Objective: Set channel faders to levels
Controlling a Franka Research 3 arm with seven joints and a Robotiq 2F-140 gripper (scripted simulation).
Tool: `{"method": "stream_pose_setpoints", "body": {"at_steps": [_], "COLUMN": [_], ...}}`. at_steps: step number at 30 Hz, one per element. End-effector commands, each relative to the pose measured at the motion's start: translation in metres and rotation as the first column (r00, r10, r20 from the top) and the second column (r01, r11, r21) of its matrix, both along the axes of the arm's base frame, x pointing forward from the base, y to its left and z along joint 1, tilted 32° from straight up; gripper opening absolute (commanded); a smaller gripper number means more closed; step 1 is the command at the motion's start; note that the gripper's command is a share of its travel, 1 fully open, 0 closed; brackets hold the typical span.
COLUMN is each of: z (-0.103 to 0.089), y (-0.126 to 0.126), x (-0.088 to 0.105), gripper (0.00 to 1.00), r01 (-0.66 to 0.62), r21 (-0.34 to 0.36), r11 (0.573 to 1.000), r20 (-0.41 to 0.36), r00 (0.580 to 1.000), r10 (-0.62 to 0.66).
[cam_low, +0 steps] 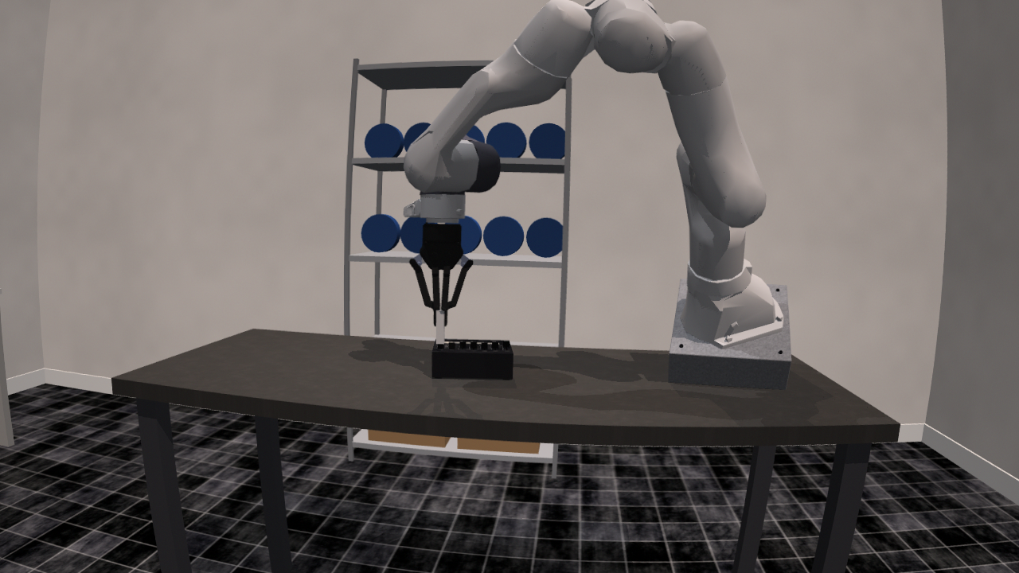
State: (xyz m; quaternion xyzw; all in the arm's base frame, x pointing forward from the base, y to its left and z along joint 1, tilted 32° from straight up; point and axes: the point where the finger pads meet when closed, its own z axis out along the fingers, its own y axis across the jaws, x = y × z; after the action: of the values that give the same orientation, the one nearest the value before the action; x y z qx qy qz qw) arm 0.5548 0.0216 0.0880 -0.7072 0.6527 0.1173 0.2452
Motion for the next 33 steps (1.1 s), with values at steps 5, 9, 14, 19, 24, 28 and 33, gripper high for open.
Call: {"method": "stream_pose_setpoints", "body": {"at_steps": [5,9,14,19,24,28,33], "z": [-0.0048,-0.0068,-0.0078,-0.0080,-0.0080,-0.0080,-0.0081], "y": [0.0032,0.0044,0.0050,0.0051,0.0051,0.0051,0.0050], "x": [0.0016,0.0020,0.0022,0.0022,0.0022,0.0022,0.0023], "gripper": [0.00,0.00,0.00,0.00,0.00,0.00,0.00], "r01": [-0.001,-0.001,-0.001,-0.001,-0.001,-0.001,-0.001], "r21": [-0.002,-0.002,-0.002,-0.002,-0.002,-0.002,-0.002], "r11": [1.000,1.000,1.000,1.000,1.000,1.000,1.000], "r20": [0.004,0.004,0.004,0.004,0.004,0.004,0.004], "r00": [1.000,1.000,1.000,1.000,1.000,1.000,1.000], "r10": [0.001,0.001,0.001,0.001,0.001,0.001,0.001]}}
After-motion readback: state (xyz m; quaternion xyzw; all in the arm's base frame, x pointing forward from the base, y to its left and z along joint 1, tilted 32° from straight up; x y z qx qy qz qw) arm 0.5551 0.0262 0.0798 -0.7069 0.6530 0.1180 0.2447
